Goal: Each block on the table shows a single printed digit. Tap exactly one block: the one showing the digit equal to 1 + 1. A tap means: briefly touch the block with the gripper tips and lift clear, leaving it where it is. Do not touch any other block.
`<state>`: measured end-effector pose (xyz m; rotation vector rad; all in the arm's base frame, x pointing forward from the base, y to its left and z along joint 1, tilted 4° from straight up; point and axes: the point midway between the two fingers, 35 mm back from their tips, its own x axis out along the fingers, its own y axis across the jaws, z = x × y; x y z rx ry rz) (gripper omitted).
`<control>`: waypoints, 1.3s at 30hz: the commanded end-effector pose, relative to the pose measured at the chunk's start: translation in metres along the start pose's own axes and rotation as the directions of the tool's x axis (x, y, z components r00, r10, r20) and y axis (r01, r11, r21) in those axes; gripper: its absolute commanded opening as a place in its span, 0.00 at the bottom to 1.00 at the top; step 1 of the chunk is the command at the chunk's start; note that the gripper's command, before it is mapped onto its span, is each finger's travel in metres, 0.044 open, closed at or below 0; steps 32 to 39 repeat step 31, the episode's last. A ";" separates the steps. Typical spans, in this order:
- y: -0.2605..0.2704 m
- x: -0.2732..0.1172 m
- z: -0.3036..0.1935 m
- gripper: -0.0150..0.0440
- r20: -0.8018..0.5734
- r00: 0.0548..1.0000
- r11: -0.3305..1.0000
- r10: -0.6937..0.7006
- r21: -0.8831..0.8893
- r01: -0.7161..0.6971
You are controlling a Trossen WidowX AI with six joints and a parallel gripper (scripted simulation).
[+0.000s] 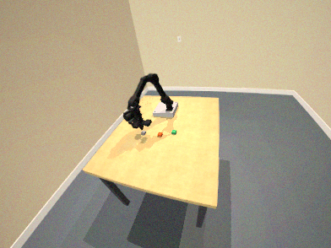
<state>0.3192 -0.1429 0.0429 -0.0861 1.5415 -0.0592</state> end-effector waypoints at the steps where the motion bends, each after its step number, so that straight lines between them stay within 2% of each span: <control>1: 0.011 -0.006 0.004 0.38 -0.002 1.000 1.000 0.006 -0.002 -0.006; 8: 0.121 -0.032 0.025 0.69 0.010 1.000 1.000 0.026 -0.010 -0.026; 14: 0.217 -0.056 0.011 0.93 0.013 0.999 0.999 0.042 -0.018 -0.042; 24: 0.345 -0.091 -0.065 0.93 -0.010 0.999 0.999 0.043 -0.003 -0.043; 39: 0.351 -0.093 -0.072 0.93 -0.012 0.999 0.999 0.042 -0.001 -0.042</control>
